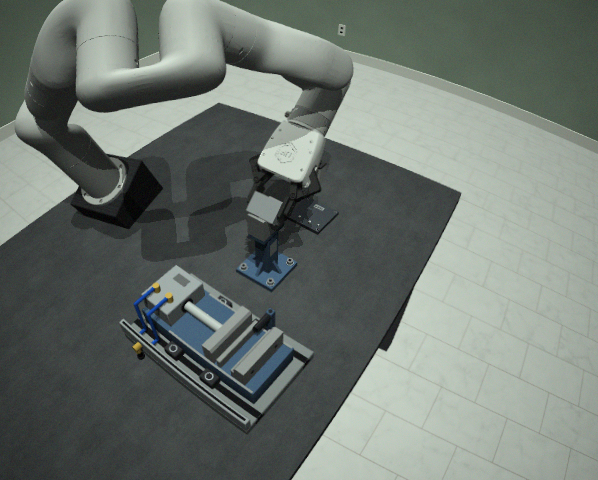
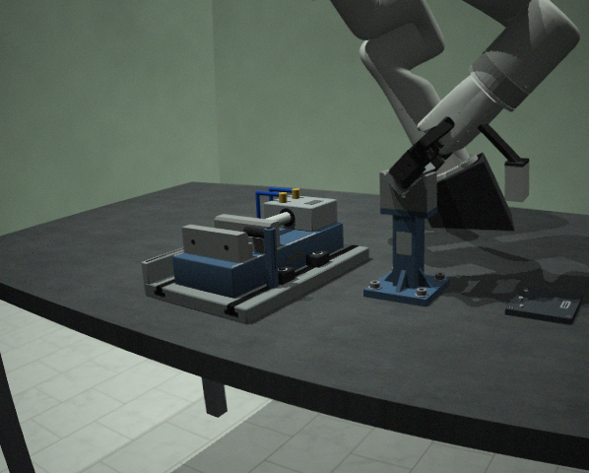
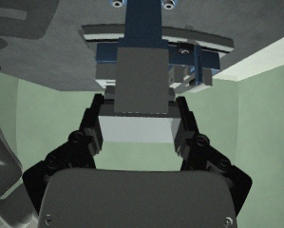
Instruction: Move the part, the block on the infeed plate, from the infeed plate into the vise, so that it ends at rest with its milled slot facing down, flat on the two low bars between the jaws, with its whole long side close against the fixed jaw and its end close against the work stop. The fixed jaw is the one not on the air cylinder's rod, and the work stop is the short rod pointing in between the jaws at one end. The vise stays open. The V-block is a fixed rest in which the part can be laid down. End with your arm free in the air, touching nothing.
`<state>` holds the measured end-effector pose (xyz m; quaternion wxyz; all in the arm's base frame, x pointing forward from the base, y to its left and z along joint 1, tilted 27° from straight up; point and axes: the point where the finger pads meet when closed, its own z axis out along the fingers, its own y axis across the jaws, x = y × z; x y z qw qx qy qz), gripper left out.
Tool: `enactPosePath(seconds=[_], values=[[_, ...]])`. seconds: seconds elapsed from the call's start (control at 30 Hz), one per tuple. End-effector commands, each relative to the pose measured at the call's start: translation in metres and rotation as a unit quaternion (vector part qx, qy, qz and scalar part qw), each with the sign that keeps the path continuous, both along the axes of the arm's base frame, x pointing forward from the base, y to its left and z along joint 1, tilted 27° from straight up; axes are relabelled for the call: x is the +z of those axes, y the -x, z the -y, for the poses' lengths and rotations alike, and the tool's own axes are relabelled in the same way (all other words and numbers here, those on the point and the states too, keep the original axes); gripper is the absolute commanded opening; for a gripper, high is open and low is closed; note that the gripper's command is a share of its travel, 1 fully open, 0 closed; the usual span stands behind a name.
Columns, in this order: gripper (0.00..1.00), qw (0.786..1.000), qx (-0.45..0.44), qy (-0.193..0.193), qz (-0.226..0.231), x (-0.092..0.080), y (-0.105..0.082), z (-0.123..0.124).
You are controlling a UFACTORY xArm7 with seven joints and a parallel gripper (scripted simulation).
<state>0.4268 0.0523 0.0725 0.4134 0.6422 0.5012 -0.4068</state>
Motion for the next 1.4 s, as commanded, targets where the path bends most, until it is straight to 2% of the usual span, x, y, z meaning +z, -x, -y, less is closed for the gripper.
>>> enactPosePath(seconds=[0.0, 0.17, 0.2, 1.37], values=[[0.00, 1.000, 0.001, -0.001, 0.002, 0.0011, -0.0007, -0.0016], [0.00, 1.000, 0.001, -0.001, 0.002, 0.0011, -0.0007, -0.0016], [0.89, 1.000, 0.001, -0.001, 0.002, 0.0011, -0.0007, -0.0016], [0.89, 1.000, 0.001, -0.001, 0.002, 0.0011, -0.0007, -0.0016]])
